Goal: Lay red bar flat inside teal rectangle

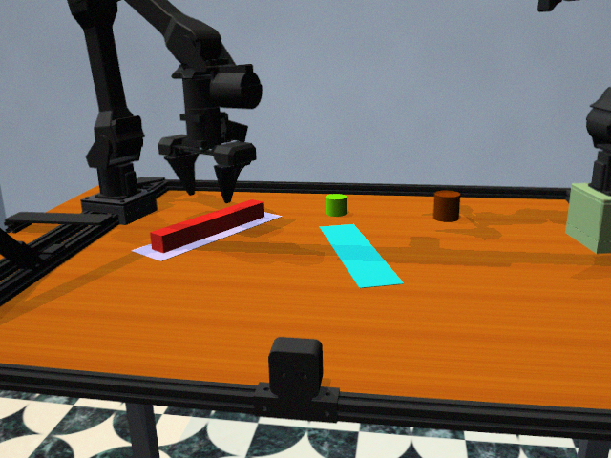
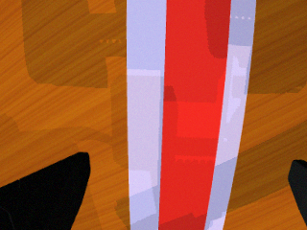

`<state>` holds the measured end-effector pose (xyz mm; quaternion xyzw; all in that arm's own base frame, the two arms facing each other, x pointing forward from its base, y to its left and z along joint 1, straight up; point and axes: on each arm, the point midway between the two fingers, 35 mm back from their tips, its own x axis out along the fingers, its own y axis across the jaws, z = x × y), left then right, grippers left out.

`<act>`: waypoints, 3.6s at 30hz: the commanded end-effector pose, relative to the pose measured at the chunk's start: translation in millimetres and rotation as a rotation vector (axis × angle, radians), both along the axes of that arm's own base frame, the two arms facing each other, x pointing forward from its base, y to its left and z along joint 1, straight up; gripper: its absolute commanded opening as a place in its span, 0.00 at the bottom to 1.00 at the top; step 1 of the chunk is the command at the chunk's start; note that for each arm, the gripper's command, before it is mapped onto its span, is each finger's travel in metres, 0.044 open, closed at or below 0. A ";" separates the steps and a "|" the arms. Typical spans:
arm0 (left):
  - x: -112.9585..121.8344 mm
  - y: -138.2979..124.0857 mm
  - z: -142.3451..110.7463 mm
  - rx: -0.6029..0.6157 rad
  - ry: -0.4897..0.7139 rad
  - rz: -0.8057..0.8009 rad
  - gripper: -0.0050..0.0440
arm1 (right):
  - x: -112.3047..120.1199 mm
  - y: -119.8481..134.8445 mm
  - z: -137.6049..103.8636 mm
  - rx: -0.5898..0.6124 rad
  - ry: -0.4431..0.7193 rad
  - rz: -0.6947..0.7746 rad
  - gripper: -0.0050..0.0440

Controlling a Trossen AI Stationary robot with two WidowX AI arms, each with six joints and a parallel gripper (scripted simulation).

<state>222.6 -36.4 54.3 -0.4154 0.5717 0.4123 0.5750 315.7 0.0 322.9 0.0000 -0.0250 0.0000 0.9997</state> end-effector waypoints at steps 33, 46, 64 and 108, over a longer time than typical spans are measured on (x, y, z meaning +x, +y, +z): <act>2.2 -1.3 -50.3 0.001 0.006 0.007 1.00 | 0.0 0.0 0.0 0.000 0.000 0.000 1.00; 2.0 -1.3 -54.3 0.001 0.006 0.006 0.66 | 0.0 0.0 0.0 0.000 0.000 0.000 1.00; 2.0 -1.3 -54.3 0.001 0.006 0.006 0.35 | 0.0 0.0 0.0 0.000 0.000 0.000 1.00; 91.2 -10.7 26.3 -0.001 0.001 0.238 0.10 | 0.0 0.0 0.0 0.000 0.000 0.000 1.00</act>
